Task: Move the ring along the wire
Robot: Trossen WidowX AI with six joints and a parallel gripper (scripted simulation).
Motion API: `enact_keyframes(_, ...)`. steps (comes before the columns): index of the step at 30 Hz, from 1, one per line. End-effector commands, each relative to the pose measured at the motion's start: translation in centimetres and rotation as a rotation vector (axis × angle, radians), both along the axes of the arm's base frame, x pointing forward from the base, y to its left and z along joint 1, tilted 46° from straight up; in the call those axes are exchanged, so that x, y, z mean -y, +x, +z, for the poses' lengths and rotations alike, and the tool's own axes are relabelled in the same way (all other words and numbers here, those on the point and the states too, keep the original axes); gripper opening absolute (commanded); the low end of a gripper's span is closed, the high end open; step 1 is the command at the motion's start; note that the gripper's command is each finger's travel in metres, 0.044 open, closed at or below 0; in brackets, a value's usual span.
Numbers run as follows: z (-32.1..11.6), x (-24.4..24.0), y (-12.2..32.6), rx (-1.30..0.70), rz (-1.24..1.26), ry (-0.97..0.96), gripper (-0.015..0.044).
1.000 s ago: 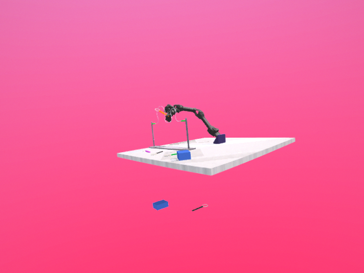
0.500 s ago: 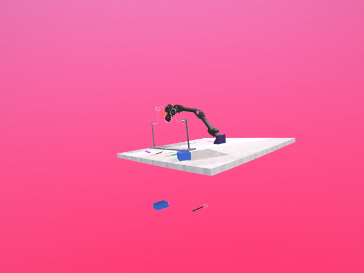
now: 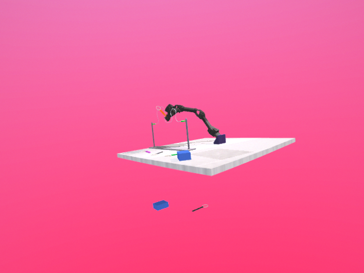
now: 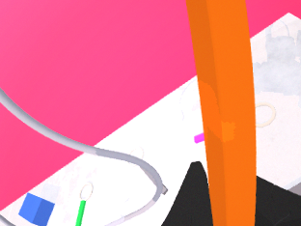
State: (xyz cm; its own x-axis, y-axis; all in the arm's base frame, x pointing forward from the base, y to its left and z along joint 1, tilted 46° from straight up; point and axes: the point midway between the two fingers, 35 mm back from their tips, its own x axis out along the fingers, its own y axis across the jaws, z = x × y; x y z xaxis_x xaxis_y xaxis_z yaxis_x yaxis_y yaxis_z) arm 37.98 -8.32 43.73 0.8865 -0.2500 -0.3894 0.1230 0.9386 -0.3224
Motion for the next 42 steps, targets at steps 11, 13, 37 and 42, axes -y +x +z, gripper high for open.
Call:
enact_keyframes(11, 0.4, 0.8, -0.1, -0.001, -0.002, -0.198, -0.0150)
enact_keyframes(13, 0.4, 0.9, -0.1, -0.001, -0.002, -0.225, -0.0150)
enact_keyframes(37, 1.3, 2.1, -0.1, -0.008, 0.004, -0.550, -0.0150)
enact_keyframes(42, 1.5, 2.3, -0.1, -0.009, 0.006, -0.618, -0.0150)
